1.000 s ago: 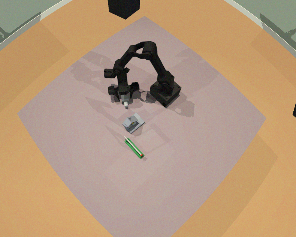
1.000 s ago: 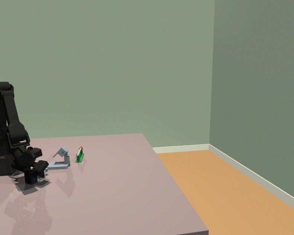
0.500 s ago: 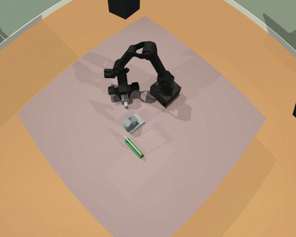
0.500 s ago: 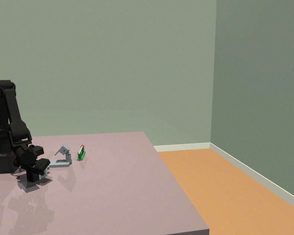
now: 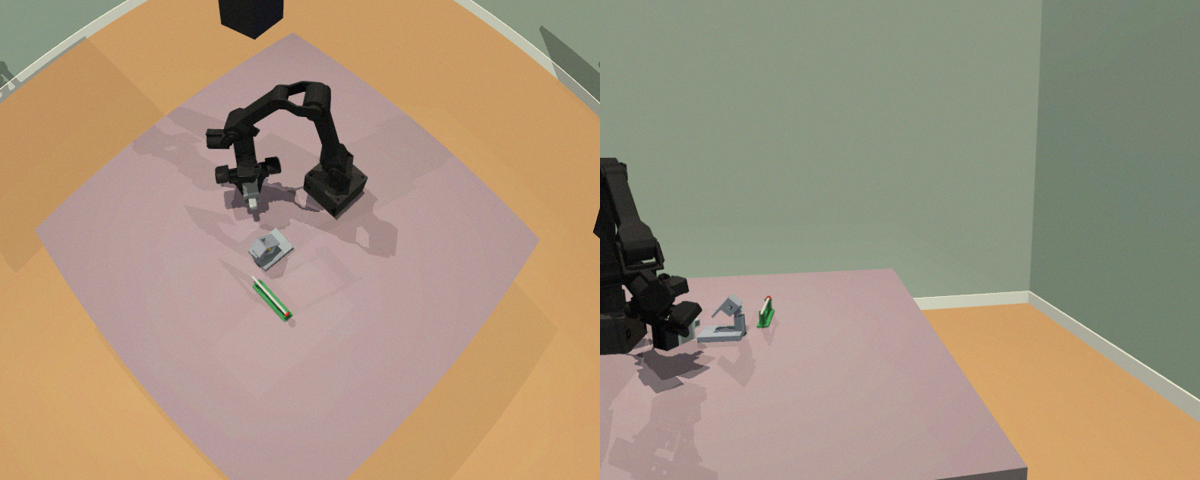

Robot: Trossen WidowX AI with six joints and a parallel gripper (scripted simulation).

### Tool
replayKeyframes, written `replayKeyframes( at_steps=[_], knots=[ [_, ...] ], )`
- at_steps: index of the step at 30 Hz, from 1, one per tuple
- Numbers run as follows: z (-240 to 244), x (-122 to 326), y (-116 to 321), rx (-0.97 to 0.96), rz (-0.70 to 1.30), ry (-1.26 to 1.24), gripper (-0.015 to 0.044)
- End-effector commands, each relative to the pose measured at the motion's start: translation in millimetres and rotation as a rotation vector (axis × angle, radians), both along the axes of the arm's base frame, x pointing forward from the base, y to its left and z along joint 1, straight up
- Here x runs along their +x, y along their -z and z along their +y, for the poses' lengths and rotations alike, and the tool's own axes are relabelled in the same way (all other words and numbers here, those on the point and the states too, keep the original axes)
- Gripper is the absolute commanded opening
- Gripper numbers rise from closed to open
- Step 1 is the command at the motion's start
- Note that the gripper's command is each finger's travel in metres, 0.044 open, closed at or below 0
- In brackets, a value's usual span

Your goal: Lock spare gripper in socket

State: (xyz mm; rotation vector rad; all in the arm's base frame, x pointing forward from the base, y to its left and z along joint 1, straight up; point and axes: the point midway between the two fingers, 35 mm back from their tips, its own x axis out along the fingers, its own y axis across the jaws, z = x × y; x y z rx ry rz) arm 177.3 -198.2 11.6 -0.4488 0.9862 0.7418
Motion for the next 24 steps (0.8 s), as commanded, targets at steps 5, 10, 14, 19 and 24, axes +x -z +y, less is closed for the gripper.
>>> replayKeyframes(
  at_steps=[5,10,14,19,24],
  knots=[
    [2,0,-42,-0.007,-0.008,0.004,0.0000],
    [7,-3,-64,-0.007,-0.008,0.004,0.0000],
    [5,-3,-58,-0.006,-0.003,0.000,0.0000],
    [5,-3,-58,-0.006,-0.003,0.000,0.0000],
    [7,-2,-58,-0.004,0.007,0.004,0.0000]
  ],
)
